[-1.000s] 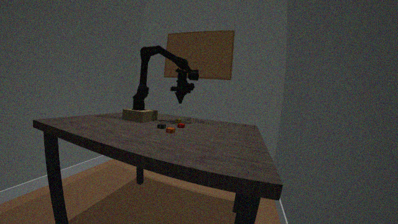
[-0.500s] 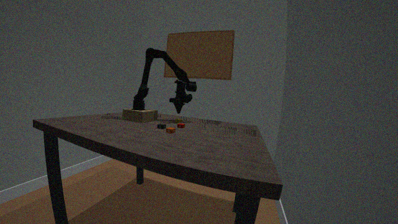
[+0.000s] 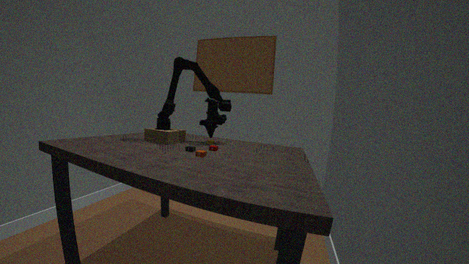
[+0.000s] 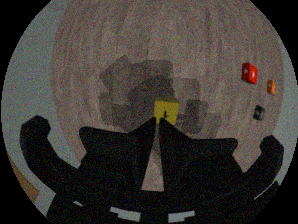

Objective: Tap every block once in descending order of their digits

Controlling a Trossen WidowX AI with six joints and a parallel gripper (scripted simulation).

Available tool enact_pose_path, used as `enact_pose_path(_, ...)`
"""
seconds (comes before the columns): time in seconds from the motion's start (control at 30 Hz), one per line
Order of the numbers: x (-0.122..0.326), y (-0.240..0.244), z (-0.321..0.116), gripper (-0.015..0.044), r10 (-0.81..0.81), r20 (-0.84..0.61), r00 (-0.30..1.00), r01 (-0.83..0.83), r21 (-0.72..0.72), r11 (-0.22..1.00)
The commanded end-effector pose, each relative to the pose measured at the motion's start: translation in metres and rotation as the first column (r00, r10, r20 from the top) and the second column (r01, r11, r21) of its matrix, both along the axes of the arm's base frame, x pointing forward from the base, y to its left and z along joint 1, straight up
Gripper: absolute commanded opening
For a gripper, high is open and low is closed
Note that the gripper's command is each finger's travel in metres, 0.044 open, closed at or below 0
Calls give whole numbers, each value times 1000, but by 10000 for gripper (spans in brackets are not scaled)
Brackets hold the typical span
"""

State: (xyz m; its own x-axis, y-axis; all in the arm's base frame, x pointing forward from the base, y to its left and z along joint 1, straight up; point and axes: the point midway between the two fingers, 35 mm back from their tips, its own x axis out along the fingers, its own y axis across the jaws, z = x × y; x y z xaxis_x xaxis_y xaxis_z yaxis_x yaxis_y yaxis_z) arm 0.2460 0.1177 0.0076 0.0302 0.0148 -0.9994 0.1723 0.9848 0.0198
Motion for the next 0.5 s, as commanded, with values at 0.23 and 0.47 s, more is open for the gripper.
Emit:
enact_pose_path(0.23,-2,-1,-20,20,-3,-10,1000,3,-5,1000)
enact_pose_path(0.47,-2,-1,-20,20,-3,-10,1000,3,-5,1000)
